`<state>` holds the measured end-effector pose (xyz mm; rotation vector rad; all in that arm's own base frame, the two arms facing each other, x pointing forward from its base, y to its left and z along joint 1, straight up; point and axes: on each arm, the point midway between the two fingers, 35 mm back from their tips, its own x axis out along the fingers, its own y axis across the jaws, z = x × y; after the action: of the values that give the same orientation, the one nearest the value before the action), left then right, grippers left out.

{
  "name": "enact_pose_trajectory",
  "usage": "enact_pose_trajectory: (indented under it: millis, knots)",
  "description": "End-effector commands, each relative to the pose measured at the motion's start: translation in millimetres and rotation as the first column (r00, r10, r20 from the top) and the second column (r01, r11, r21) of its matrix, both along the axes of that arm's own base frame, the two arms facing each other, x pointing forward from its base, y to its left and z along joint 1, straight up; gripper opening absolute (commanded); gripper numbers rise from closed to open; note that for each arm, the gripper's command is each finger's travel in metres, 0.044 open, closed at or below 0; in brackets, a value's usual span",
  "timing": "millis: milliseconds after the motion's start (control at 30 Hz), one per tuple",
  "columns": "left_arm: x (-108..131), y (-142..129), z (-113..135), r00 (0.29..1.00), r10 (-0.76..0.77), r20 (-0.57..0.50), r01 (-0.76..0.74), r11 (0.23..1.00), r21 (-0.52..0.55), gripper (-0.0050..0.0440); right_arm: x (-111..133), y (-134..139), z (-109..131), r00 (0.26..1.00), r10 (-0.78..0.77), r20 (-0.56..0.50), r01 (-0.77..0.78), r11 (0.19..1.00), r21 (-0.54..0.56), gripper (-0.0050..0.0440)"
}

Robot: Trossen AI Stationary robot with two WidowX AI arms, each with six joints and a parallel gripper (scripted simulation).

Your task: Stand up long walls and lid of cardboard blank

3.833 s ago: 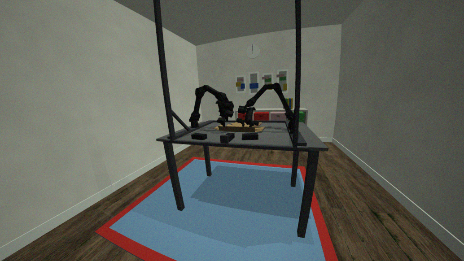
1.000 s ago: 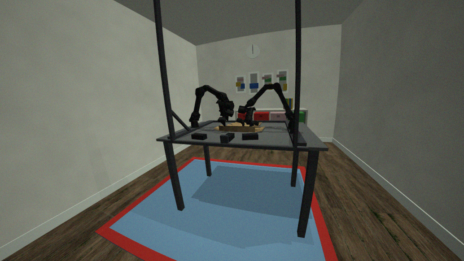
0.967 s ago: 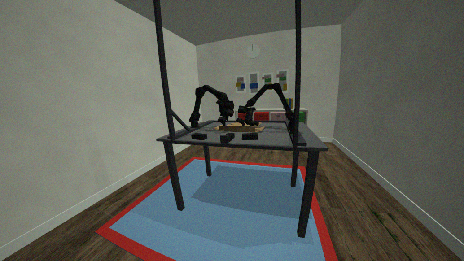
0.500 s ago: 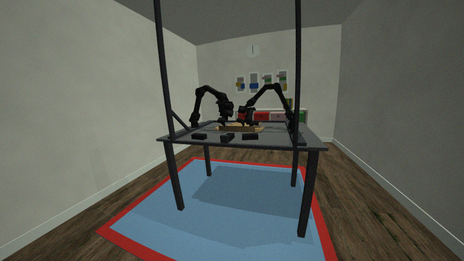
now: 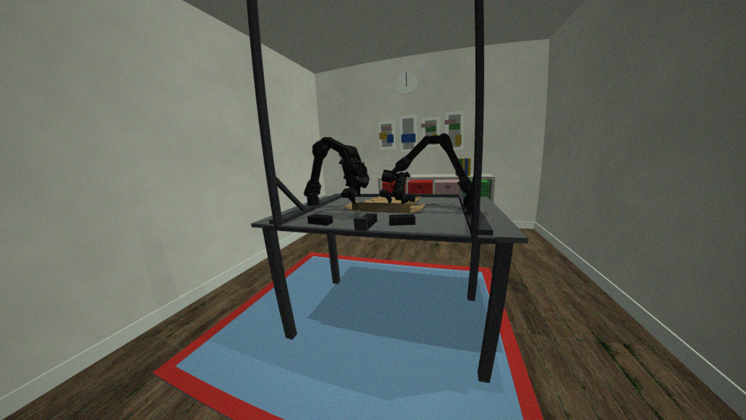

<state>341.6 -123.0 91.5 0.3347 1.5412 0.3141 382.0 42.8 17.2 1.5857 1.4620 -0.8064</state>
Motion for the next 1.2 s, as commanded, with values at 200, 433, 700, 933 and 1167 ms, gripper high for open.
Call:
enact_pose_trajectory:
  millis: [200,433,700,933,1167]
  knots:
    - [3,-4,6,1.0,0.011,0.012,-0.011,1.0,-0.009,0.0156,20,1,78,1.0,-0.009,-0.012,0.008,0.998,-0.058,0.0436]
    - [3,-4,6,1.0,0.011,0.012,-0.011,1.0,-0.009,0.0,2,2,86,0.994,-0.01,-0.105,0.004,0.998,-0.058,0.0436]
    - [3,-4,6,1.0,0.011,0.013,-0.011,1.0,-0.009,0.0,2,2,86,0.994,-0.01,-0.105,0.004,0.998,-0.058,0.0436]
    - [2,4,11,1.0,0.007,0.026,-0.006,1.0,-0.01,0.0092,-7,18,81,0.989,0.125,-0.074,-0.13,0.99,-0.057,0.0436]
    - [10,18,7,0.985,0.161,0.07,-0.157,0.986,-0.057,0.0096,-28,22,91,0.879,0.472,0.06,-0.461,0.876,-0.141,0.0436]
